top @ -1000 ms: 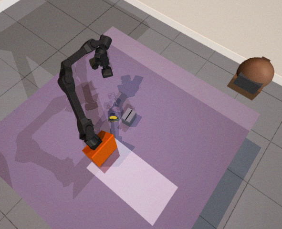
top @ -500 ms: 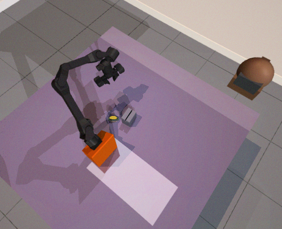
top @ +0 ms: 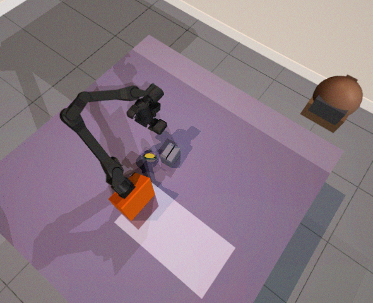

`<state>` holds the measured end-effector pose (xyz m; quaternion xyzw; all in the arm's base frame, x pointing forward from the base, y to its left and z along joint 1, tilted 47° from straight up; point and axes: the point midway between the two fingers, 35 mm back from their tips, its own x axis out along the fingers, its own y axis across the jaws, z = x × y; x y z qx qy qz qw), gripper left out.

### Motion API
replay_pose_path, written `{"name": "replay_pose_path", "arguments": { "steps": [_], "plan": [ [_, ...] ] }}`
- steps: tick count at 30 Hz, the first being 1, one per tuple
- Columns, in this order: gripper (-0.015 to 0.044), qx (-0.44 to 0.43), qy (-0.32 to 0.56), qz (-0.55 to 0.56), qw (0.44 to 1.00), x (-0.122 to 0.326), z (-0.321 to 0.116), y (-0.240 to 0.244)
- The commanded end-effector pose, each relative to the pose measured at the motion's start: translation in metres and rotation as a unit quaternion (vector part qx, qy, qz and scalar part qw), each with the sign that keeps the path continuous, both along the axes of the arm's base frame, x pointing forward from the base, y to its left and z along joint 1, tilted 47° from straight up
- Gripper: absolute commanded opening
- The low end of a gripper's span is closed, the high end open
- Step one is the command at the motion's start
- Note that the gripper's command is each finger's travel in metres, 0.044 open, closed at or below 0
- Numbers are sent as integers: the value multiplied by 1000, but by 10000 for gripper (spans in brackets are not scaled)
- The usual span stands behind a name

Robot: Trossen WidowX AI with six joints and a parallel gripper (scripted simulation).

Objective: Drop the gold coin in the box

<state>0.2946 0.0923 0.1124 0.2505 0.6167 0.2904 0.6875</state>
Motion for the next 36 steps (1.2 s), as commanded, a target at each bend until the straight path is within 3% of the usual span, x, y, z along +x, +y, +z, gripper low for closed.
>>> {"name": "replay_pose_path", "arguments": {
  "steps": [1, 5, 15, 20, 36],
  "plan": [
    [161, 31, 282, -255, 924, -56, -41, -11],
    [161, 36, 345, -312, 884, -70, -51, -13],
    [161, 35, 345, -312, 884, -71, -53, -15],
    [161, 36, 346, -312, 884, -71, -76, 8],
    [161, 36, 346, -312, 884, -69, -96, 26]
  ]
}}
